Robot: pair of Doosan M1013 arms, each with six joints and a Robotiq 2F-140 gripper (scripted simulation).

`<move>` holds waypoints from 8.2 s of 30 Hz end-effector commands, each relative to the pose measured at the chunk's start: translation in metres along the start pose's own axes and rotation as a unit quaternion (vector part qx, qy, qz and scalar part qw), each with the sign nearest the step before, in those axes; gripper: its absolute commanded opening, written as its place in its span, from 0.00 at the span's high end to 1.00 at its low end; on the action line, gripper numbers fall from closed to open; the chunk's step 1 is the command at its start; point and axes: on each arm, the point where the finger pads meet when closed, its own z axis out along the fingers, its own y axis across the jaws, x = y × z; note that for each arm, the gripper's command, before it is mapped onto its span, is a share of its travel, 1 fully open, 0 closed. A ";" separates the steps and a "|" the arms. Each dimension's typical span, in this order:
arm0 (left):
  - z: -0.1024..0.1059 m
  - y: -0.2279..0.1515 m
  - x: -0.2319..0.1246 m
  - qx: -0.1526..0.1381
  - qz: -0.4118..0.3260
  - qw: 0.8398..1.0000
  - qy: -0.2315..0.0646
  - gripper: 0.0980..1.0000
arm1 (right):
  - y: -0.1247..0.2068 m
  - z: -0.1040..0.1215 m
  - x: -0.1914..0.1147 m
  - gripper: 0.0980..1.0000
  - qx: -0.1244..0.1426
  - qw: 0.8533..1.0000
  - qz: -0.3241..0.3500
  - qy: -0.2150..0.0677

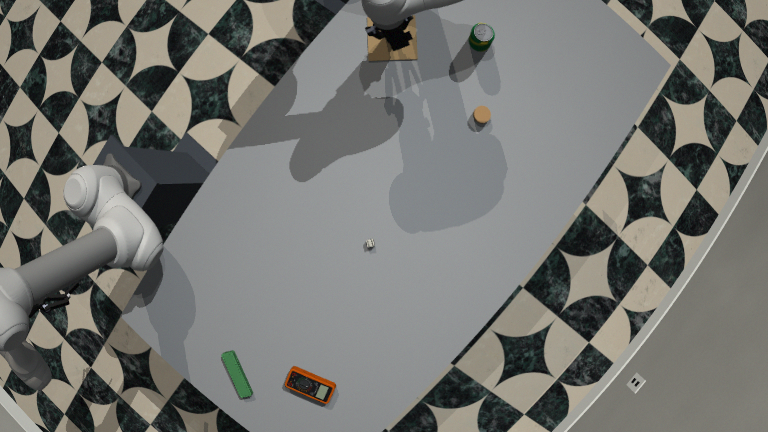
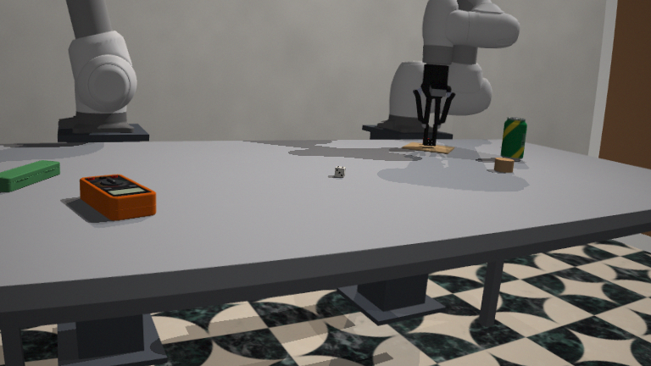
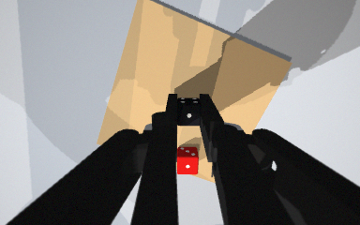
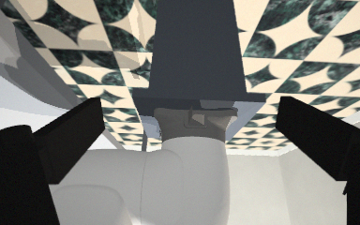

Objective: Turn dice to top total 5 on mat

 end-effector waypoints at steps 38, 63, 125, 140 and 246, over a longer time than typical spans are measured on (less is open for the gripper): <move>0.000 0.000 0.000 0.000 0.000 1.000 0.000 0.91 | 0.000 0.000 0.000 0.00 0.000 1.000 0.000 0.000; 0.004 0.000 0.000 0.000 0.000 1.000 0.000 0.91 | 0.000 0.000 0.000 0.00 0.000 1.000 0.000 0.000; 0.004 0.000 0.000 0.000 0.000 1.000 0.000 0.86 | 0.000 0.000 0.000 0.00 0.000 1.000 0.000 0.000; 0.004 0.000 0.000 0.000 0.000 1.000 0.000 0.79 | 0.000 0.000 0.000 0.00 0.000 1.000 0.000 0.000; -0.126 0.106 0.286 0.000 0.687 0.727 0.000 0.00 | 0.000 0.000 0.000 0.00 0.000 1.000 0.000 0.000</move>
